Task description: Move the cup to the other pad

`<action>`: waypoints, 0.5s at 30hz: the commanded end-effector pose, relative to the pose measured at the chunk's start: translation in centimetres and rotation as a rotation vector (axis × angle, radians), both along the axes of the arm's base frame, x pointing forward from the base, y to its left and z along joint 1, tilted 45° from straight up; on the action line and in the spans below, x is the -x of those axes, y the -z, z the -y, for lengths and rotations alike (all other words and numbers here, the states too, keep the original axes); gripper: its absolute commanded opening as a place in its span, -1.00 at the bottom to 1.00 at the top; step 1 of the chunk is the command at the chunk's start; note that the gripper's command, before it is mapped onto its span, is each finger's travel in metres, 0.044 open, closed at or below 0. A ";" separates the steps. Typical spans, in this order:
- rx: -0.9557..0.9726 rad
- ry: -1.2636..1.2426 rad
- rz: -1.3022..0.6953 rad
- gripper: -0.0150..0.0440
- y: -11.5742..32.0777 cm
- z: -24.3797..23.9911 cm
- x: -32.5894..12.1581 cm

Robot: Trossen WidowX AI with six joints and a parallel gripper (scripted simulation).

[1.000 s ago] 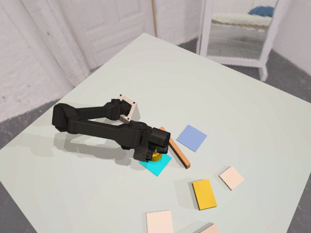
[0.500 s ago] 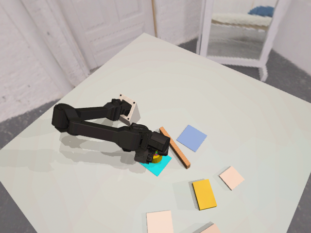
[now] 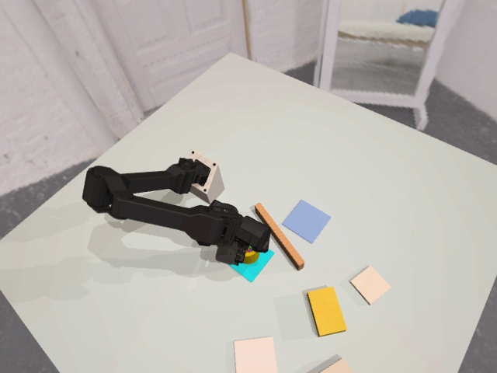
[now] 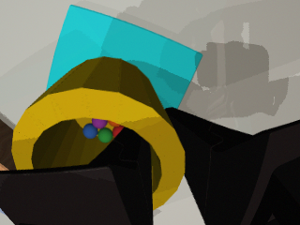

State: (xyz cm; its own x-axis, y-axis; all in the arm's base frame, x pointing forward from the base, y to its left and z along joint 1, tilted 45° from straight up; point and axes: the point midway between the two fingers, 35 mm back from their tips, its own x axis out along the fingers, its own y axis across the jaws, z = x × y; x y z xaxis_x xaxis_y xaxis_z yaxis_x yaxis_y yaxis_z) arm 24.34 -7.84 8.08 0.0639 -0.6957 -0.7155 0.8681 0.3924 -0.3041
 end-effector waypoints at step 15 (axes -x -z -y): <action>0.003 0.001 -0.001 -0.49 1.0 1.2 0.1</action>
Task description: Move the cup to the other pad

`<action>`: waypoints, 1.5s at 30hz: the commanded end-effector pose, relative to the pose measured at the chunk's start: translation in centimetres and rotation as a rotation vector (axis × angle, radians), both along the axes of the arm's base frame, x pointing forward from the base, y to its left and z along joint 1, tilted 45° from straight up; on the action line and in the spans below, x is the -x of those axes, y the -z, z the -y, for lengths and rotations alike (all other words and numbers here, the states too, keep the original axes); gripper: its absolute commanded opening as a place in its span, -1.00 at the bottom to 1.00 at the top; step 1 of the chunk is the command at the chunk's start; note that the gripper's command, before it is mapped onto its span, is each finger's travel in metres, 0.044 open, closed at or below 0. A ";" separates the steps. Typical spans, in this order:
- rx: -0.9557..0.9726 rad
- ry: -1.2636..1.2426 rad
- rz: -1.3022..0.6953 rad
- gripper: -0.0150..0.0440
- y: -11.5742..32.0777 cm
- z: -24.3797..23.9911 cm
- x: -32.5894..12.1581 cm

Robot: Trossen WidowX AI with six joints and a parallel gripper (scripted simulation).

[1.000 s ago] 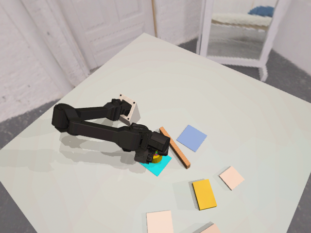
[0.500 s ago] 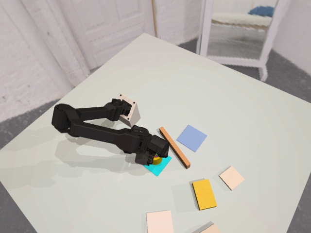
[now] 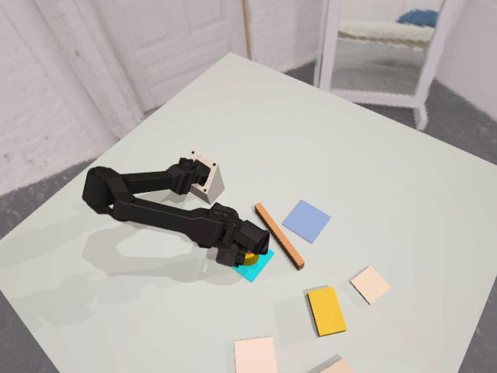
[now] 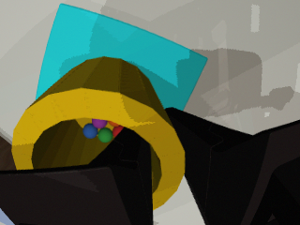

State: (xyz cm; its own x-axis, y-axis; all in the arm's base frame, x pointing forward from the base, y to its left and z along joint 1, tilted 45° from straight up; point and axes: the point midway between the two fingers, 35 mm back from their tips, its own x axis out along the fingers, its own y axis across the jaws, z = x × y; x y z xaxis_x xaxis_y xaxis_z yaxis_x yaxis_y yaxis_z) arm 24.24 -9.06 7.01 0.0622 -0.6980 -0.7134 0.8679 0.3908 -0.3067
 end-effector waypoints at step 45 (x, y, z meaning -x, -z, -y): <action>-0.002 0.000 -0.004 0.01 -1.8 -2.0 0.0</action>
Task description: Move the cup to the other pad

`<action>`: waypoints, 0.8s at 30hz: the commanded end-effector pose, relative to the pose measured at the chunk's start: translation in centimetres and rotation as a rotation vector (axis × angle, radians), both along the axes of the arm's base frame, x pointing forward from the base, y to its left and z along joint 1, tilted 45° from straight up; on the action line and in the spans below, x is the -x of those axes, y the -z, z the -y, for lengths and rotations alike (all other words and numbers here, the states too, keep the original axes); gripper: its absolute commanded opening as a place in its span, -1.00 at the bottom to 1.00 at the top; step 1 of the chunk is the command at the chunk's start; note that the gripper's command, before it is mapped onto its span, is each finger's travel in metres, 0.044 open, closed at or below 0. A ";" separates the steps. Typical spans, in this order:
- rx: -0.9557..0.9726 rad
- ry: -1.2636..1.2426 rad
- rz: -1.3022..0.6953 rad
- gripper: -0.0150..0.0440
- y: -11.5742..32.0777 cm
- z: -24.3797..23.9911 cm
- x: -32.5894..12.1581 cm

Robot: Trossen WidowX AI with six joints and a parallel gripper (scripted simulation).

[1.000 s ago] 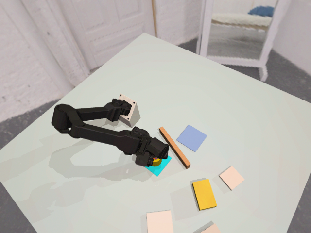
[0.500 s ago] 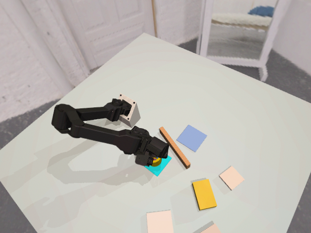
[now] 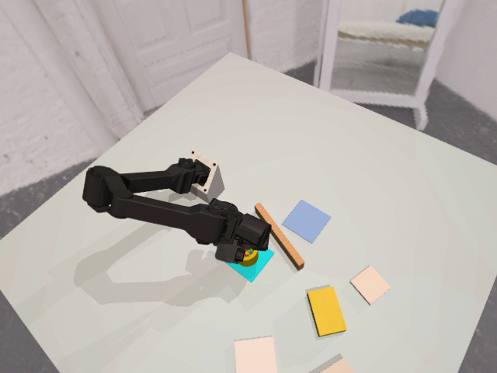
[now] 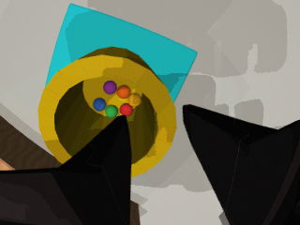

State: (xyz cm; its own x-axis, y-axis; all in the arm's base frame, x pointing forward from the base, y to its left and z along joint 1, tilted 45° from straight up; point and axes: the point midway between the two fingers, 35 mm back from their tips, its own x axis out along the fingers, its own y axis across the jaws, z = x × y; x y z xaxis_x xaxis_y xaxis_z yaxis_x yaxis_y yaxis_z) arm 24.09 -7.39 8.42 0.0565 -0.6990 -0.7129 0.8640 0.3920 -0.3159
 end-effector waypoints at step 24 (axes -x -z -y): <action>0.004 -0.001 -0.003 0.36 -1.6 -1.8 0.3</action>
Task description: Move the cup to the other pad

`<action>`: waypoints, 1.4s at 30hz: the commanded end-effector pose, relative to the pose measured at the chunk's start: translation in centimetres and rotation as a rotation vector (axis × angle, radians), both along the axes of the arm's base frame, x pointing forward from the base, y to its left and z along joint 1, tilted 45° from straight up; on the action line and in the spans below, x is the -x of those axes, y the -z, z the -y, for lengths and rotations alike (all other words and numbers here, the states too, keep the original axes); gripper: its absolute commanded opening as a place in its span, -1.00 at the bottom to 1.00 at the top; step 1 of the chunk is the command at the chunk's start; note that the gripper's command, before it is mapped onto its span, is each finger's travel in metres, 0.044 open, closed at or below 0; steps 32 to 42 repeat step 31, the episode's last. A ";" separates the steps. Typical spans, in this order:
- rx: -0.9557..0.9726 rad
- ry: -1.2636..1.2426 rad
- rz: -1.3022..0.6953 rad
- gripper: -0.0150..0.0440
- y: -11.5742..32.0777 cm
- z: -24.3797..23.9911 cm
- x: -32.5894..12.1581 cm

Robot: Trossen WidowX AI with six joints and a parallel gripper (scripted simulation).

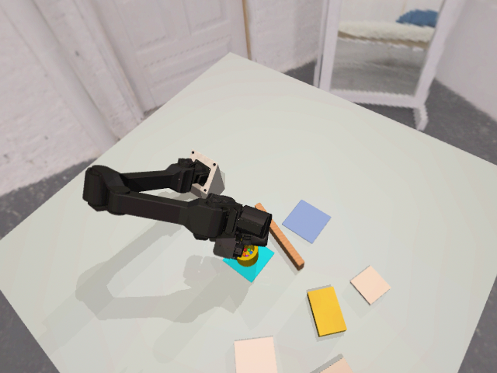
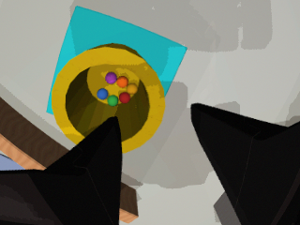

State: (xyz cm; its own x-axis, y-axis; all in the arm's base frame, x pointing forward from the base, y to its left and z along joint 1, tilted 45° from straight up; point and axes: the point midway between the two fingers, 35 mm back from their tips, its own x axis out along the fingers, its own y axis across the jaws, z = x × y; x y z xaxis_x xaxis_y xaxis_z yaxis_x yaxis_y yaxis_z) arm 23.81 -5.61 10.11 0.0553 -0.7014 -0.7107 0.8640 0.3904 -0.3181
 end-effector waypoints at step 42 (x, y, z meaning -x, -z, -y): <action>-0.004 -0.005 0.004 1.00 -4.2 -4.1 0.3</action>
